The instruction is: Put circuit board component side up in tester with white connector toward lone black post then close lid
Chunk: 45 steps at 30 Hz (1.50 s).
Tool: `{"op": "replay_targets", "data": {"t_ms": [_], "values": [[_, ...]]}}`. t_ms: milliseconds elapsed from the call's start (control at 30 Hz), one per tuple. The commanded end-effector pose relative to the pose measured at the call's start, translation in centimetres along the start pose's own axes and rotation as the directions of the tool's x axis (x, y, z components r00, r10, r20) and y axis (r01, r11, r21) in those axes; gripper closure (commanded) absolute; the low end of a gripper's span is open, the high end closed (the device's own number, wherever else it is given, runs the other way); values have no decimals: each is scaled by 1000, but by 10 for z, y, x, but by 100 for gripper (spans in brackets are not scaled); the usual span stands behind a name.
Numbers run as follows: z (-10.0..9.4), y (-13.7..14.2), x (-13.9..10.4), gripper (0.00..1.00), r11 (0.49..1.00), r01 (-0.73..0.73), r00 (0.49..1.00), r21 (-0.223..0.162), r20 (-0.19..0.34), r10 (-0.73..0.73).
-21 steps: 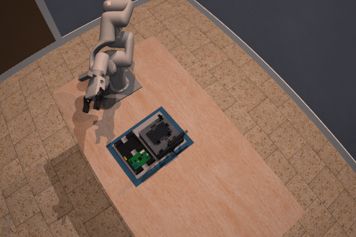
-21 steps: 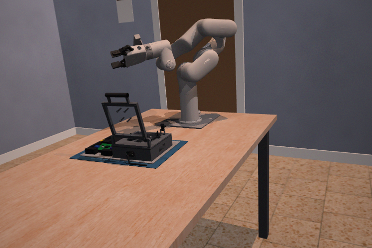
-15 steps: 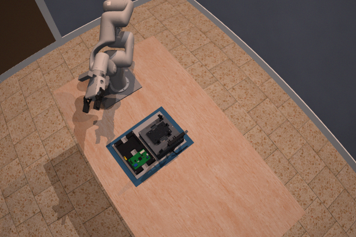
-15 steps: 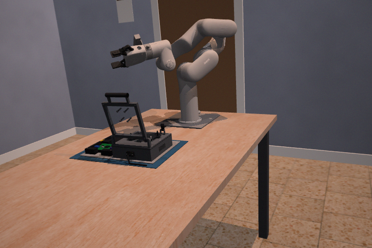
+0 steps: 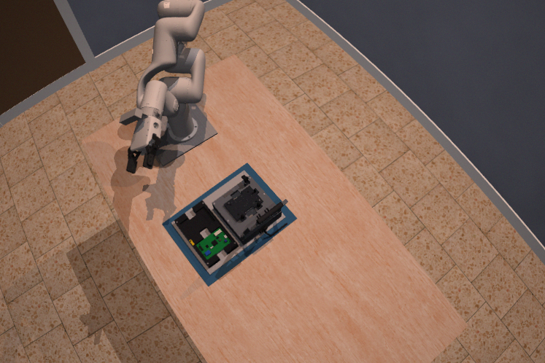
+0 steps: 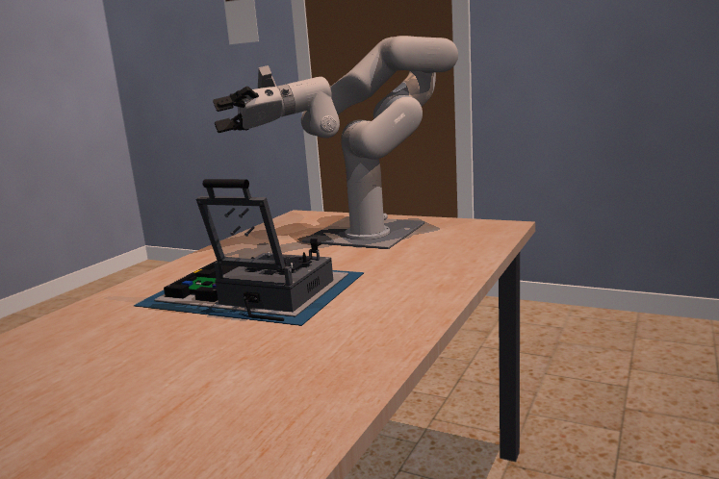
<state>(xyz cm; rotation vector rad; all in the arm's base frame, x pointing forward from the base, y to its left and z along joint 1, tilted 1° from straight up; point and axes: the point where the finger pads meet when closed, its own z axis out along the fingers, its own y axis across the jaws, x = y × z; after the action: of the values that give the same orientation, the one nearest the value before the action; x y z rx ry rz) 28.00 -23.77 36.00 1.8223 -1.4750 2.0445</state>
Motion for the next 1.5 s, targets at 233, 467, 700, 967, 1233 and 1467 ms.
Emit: {"op": "replay_targets", "data": {"t_ms": [233,467,700,967,1233,1467], "values": [[21,-11,-2,0,986,168,982,-19,88,-166],[44,-22,-7,0,934,356,917,-6,196,-348],[63,-33,-14,0,856,516,813,42,290,-505],[78,-43,-21,0,762,638,689,113,360,-630],[98,-57,-34,0,583,769,449,264,426,-785],[110,-67,-46,0,430,811,249,396,432,-867]]}}
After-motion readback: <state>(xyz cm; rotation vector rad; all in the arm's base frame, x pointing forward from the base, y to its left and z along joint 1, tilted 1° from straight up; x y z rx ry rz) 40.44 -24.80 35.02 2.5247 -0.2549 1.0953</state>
